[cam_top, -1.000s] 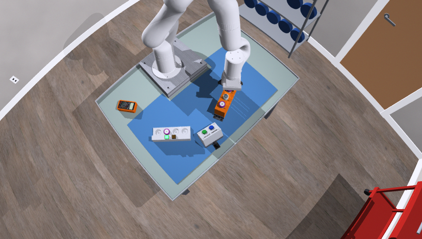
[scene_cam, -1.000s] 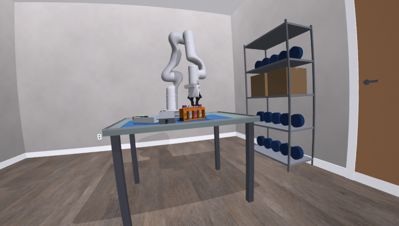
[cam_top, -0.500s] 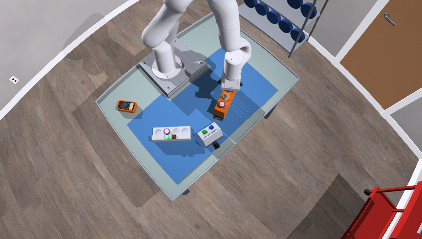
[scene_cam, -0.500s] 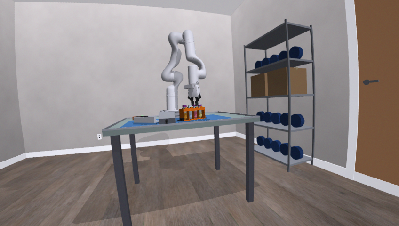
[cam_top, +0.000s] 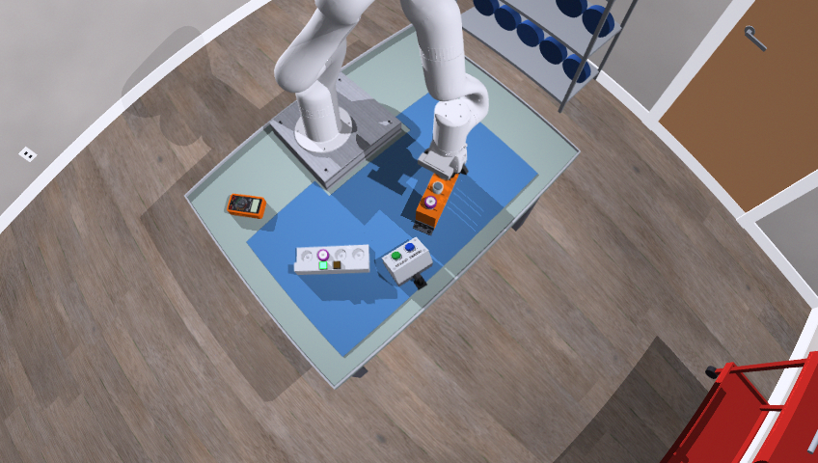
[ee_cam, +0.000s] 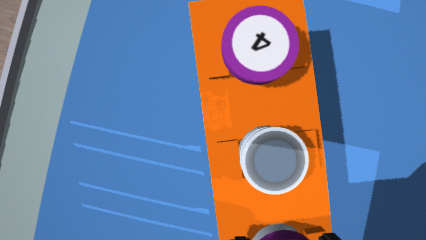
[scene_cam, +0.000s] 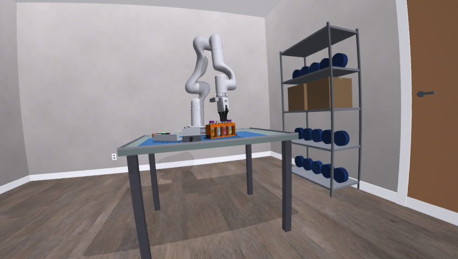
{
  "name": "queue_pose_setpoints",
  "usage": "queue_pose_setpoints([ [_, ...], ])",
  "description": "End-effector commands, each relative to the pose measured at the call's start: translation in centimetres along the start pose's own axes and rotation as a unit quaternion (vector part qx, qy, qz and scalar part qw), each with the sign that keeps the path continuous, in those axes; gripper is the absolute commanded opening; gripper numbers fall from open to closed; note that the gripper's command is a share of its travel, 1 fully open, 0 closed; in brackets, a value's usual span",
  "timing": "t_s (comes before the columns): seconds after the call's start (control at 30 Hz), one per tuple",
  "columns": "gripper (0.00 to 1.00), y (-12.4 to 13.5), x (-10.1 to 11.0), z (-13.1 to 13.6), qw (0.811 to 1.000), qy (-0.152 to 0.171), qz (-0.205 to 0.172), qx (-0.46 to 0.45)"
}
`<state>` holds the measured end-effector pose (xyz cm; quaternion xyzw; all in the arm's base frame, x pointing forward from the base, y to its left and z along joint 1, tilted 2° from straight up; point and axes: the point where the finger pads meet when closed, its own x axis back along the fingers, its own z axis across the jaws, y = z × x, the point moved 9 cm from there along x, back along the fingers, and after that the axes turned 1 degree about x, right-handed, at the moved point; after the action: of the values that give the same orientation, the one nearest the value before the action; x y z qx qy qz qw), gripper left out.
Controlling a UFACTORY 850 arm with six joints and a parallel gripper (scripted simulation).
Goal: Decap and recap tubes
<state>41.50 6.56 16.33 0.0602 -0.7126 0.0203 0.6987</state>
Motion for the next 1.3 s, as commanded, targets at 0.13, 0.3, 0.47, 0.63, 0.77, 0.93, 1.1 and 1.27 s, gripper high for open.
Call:
queue_pose_setpoints([
  [0.13, 0.00, 0.18, 0.01, -0.12, 0.995, 0.002, 0.010, -0.096],
  [0.3, 0.00, 0.18, -0.01, -0.11, 0.990, 0.001, 0.010, -0.138],
  [0.47, 0.46, 0.18, -0.01, -0.12, 0.990, 0.001, 0.010, -0.138],
  [0.63, 0.46, 0.18, -0.01, -0.12, 0.990, 0.001, 0.010, -0.138],
  [0.77, 0.46, 0.18, -0.01, -0.11, 0.990, 0.001, 0.010, -0.138],
  [0.93, 0.46, 0.19, 0.10, -0.12, 0.998, 0.002, 0.010, -0.059],
  [1.1, 0.46, 0.19, 0.10, -0.12, 0.999, 0.003, 0.010, 0.041],
  [1.27, 0.46, 0.19, 0.10, -0.12, 0.995, 0.004, 0.010, 0.101],
])
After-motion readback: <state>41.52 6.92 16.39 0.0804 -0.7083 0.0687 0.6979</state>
